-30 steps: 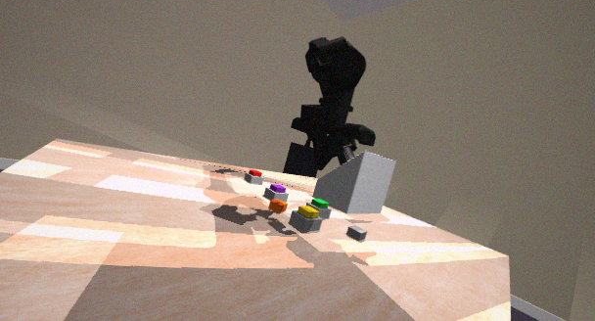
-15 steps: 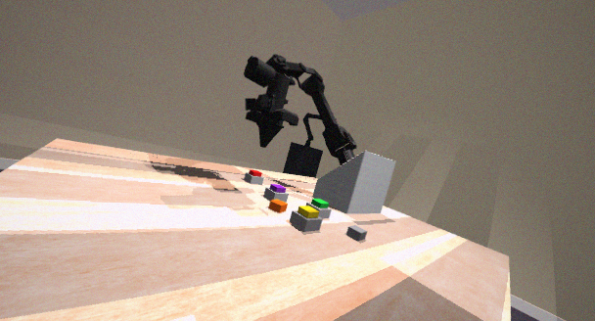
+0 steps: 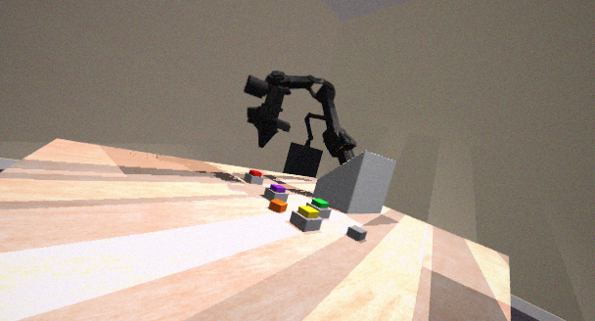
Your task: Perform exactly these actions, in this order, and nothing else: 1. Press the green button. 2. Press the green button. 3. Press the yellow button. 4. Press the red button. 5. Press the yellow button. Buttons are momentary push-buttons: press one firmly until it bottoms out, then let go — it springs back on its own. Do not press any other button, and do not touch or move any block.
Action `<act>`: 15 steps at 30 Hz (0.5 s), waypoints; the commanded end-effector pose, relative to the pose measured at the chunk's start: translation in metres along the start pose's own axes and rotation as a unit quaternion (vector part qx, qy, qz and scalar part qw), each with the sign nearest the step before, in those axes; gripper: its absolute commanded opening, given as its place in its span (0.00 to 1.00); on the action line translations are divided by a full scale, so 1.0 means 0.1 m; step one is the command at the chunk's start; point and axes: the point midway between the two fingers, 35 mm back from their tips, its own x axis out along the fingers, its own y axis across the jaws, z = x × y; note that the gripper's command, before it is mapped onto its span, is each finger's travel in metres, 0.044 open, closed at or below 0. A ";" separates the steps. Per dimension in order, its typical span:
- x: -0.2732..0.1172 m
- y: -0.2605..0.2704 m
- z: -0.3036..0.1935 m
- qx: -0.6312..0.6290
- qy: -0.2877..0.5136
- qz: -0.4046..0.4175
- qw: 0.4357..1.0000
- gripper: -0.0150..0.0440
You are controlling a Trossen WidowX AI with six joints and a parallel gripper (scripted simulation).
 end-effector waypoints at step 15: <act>0.69 -0.02 -0.06 -0.004 0.007 -0.003 1.000 0.29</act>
